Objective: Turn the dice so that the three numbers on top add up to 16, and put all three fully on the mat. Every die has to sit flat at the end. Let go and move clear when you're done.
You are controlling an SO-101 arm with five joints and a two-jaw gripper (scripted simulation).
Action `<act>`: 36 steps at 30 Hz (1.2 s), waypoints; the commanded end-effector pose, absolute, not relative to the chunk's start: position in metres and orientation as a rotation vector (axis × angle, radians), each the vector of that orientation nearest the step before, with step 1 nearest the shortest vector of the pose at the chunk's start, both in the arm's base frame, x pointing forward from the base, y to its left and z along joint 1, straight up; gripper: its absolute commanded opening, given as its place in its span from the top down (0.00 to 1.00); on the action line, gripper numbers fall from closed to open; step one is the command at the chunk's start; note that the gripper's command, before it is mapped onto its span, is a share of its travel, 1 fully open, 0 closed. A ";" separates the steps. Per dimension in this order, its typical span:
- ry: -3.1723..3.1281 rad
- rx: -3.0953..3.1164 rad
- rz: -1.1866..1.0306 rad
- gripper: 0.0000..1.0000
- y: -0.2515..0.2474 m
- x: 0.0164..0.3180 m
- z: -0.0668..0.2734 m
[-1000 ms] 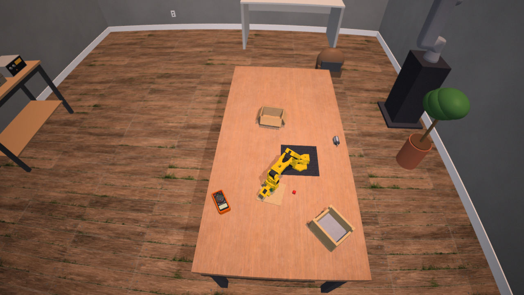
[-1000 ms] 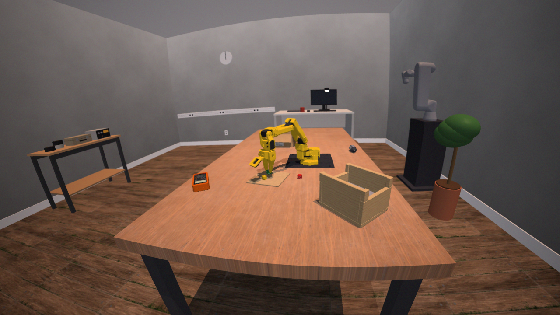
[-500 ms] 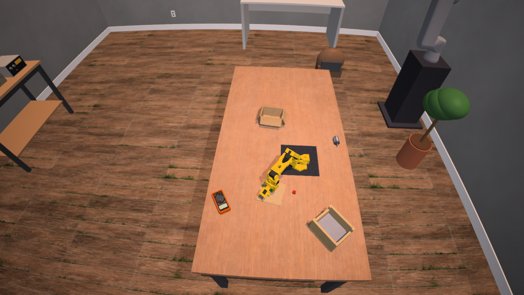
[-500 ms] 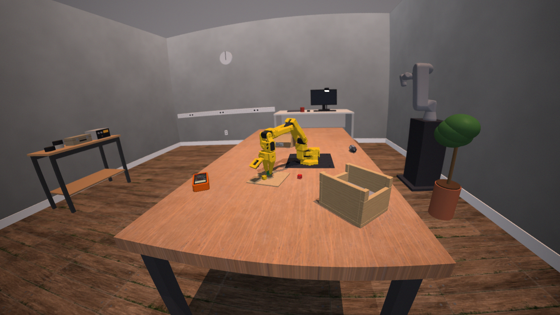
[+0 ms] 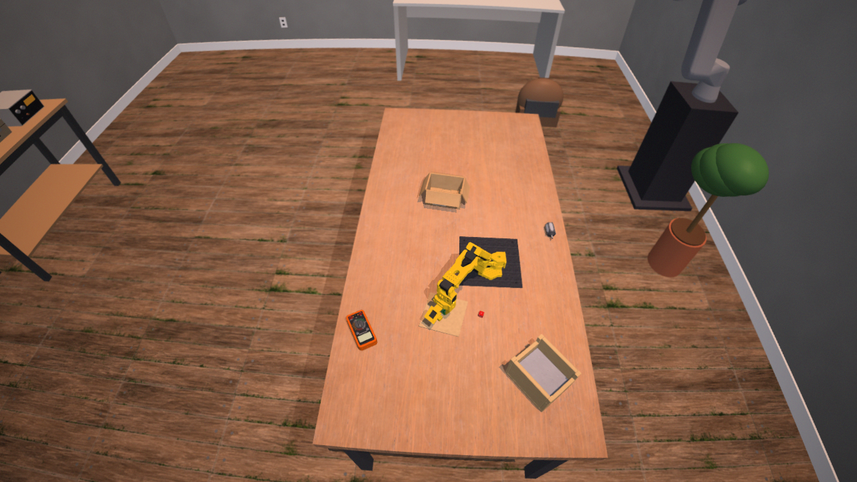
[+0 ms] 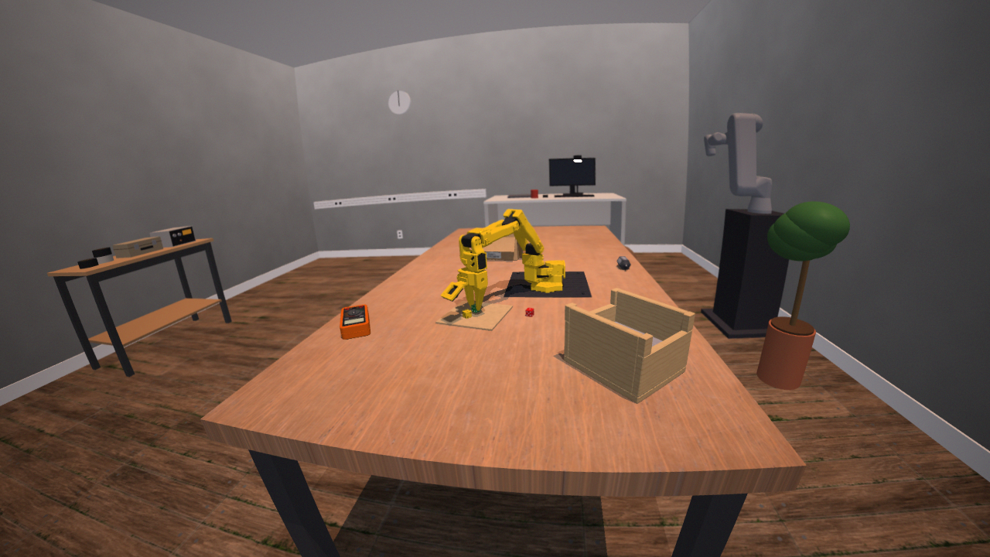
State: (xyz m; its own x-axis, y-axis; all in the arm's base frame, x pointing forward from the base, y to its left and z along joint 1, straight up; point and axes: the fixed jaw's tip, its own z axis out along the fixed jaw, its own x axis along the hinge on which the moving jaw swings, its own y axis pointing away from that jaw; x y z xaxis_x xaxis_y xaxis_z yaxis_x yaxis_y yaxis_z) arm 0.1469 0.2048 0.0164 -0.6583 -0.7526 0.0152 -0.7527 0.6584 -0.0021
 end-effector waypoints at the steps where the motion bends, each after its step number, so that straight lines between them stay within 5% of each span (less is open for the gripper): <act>1: -2.826 1.284 0.032 1.00 0.203 0.143 0.009; 36: -2.826 1.284 0.032 1.00 0.203 0.143 0.004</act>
State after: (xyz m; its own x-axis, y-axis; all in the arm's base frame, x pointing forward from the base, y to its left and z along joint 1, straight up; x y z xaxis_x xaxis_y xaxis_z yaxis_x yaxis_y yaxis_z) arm 0.1473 0.2054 0.0114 -0.6583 -0.7526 0.0117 -0.7527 0.6584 -0.0019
